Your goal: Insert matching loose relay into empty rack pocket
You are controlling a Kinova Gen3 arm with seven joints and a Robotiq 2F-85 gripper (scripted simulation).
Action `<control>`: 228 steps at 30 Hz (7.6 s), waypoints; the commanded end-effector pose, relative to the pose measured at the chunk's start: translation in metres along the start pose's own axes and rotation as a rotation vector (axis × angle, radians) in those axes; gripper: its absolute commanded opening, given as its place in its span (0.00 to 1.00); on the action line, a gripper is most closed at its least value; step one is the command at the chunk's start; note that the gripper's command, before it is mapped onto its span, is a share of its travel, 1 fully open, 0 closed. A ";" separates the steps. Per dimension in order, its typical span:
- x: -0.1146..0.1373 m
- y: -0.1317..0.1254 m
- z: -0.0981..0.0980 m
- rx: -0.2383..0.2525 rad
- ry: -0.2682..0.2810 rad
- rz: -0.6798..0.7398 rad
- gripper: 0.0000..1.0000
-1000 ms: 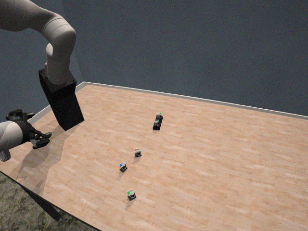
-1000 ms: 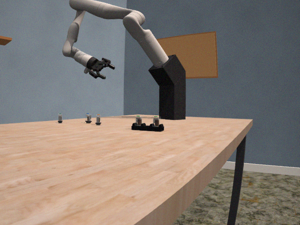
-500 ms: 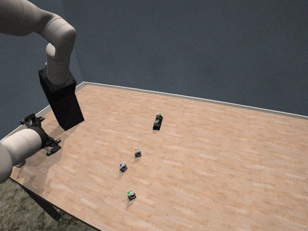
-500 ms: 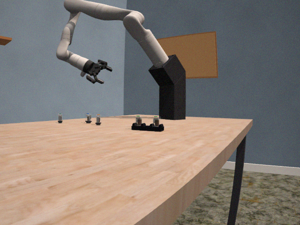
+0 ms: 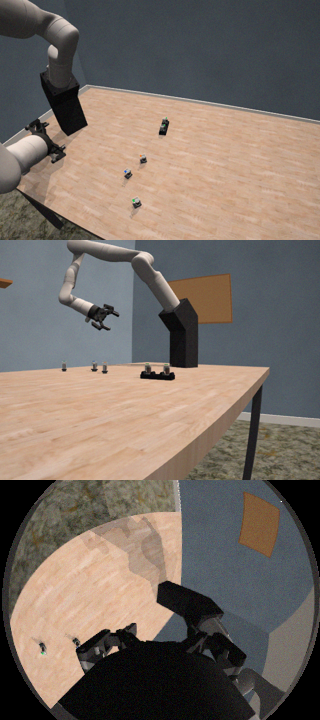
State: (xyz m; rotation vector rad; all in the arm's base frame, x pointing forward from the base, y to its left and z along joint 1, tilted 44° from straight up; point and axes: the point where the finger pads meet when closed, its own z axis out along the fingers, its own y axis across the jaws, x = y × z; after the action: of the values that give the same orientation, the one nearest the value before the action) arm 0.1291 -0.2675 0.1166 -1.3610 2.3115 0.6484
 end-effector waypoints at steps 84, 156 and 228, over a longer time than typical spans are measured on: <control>-0.026 -0.038 0.006 -0.054 0.114 0.170 1.00; -0.054 -0.069 0.013 -0.059 0.221 0.313 1.00; -0.096 -0.104 0.024 -0.018 0.341 0.471 1.00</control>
State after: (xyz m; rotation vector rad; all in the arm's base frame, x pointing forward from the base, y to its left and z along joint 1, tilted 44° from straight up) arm 0.2648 -0.2318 0.1266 -0.9813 2.9502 0.6103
